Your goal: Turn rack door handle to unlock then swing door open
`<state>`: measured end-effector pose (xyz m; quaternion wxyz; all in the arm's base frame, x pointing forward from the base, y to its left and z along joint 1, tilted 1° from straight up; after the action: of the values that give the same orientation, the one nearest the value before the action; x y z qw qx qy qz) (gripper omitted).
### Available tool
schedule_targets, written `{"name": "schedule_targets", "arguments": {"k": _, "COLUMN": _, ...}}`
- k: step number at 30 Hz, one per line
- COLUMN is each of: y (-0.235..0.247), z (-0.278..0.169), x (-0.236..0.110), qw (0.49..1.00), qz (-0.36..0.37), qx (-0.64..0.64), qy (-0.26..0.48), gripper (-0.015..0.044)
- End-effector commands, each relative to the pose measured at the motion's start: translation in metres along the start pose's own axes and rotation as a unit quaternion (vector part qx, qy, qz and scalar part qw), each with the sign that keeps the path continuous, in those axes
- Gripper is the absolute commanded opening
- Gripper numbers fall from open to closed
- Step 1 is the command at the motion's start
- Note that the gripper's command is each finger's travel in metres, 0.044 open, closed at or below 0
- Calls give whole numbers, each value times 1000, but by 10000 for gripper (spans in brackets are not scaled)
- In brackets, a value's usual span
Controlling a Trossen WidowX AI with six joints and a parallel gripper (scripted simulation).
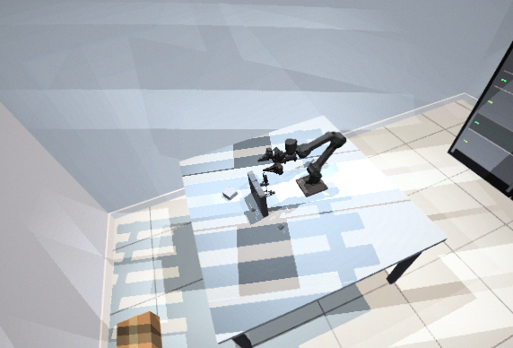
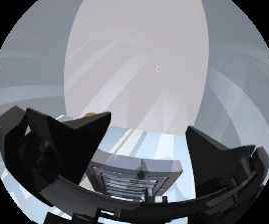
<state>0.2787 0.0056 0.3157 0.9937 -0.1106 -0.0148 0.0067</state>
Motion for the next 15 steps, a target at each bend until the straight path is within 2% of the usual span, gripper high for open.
{"name": "schedule_targets", "arguments": {"k": 1, "y": 0, "z": 0, "x": 0, "qw": 1000, "qz": 0, "qx": 0, "qy": 2, "gripper": 374}}
{"name": "schedule_targets", "arguments": {"k": 4, "y": -1, "z": -1, "x": 6, "qw": 1000, "qz": 4, "qx": -3, "qy": 25, "gripper": 295}}
{"name": "schedule_targets", "arguments": {"k": 5, "y": -2, "z": -2, "x": 8, "qw": 999, "qz": 5, "qx": -5, "qy": 36, "gripper": 288}}
{"name": "schedule_targets", "arguments": {"k": 15, "y": -7, "z": -8, "x": 28, "qw": 990, "qz": 21, "qx": -17, "qy": 137, "gripper": 288}}
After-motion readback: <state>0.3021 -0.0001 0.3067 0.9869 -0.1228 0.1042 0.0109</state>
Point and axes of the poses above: the point midway between the two fingers, 35 mm back from their tips, its own x axis out along the fingers, its own y axis across the jaws, z = x × y, the point moved 4 cm from there along -x, back along the fingers, and after that the axes turned 13 degrees about -x, right-handed, at the moved point
